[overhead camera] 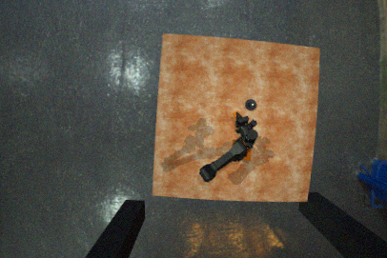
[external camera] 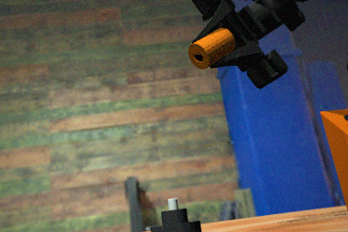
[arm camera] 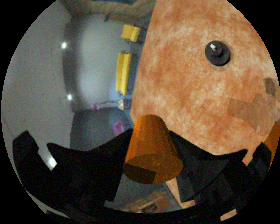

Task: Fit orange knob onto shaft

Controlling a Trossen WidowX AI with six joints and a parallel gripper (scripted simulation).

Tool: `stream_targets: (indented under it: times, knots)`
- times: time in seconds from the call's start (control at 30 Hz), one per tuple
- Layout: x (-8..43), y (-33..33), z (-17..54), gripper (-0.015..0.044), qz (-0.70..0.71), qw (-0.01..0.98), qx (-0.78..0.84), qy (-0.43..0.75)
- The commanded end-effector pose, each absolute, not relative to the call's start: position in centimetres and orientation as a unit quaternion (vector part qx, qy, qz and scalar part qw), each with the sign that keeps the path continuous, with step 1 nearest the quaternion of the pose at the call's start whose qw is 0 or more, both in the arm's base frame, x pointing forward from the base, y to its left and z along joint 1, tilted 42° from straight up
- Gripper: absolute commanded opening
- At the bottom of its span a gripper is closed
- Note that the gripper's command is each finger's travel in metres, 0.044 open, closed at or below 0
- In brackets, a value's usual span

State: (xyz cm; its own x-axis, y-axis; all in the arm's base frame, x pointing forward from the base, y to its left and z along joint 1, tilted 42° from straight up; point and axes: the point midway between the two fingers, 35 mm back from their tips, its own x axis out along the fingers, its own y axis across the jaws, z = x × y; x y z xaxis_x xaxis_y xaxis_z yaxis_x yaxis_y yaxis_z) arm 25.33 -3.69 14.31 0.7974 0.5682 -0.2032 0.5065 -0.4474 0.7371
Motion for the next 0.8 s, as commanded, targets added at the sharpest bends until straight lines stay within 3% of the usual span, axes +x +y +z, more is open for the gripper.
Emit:
stream_targets:
  times: [0.0, 0.77]
  knots:
    - [25.45, -3.82, 14.52, 0.0000, 0.038, 0.425, 0.848, 0.315]
    - [25.46, -3.82, 14.51, 0.0000, 0.038, 0.425, 0.848, 0.314]
